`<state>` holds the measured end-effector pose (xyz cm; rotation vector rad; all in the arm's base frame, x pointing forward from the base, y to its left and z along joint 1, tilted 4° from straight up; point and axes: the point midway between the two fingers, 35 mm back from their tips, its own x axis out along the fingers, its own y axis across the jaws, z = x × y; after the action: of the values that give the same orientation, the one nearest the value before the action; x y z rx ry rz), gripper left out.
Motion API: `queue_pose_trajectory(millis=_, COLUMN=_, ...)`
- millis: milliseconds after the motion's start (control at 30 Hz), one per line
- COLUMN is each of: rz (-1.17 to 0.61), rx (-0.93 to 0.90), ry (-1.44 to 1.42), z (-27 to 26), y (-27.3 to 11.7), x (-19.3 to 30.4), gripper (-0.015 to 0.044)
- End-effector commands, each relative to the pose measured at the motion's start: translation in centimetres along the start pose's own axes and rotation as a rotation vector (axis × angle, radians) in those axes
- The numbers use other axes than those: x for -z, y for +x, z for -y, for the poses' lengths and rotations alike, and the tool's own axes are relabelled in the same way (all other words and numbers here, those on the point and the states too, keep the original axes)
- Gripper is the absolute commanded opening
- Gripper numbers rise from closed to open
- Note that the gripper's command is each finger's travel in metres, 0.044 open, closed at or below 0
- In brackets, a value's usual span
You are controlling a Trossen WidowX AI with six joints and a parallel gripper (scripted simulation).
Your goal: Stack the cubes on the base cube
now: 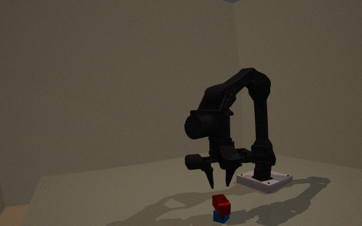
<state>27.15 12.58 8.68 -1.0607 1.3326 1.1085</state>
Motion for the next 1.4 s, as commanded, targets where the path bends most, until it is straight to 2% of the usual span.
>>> queue_pose_trajectory(millis=0, rz=0.002, rx=0.003, ry=-0.002, z=0.1, y=-0.8, x=0.0, gripper=0.0205)
queue_pose_trajectory(millis=433, rz=0.002, rx=0.003, ry=-0.002, z=0.1, y=-2.1, x=0.0, gripper=0.0205)
queue_pose_trajectory(millis=667, rz=0.001, rx=0.002, ry=0.001, z=0.0, y=-2.7, x=0.0, gripper=0.0389)
queue_pose_trajectory(millis=700, rz=0.001, rx=0.002, ry=0.001, z=0.0, y=-2.8, x=0.0, gripper=0.0400)
queue_pose_trajectory(millis=833, rz=0.002, rx=0.000, ry=0.002, z=-0.5, y=-2.6, x=-0.9, gripper=0.0400)
queue_pose_trajectory(millis=1100, rz=0.010, rx=-0.007, ry=0.001, z=-8.1, y=-2.9, x=-10.2, gripper=0.0400)
queue_pose_trajectory(millis=1367, rz=0.010, rx=-0.008, ry=0.001, z=-9.0, y=-3.0, x=-10.9, gripper=0.0400)
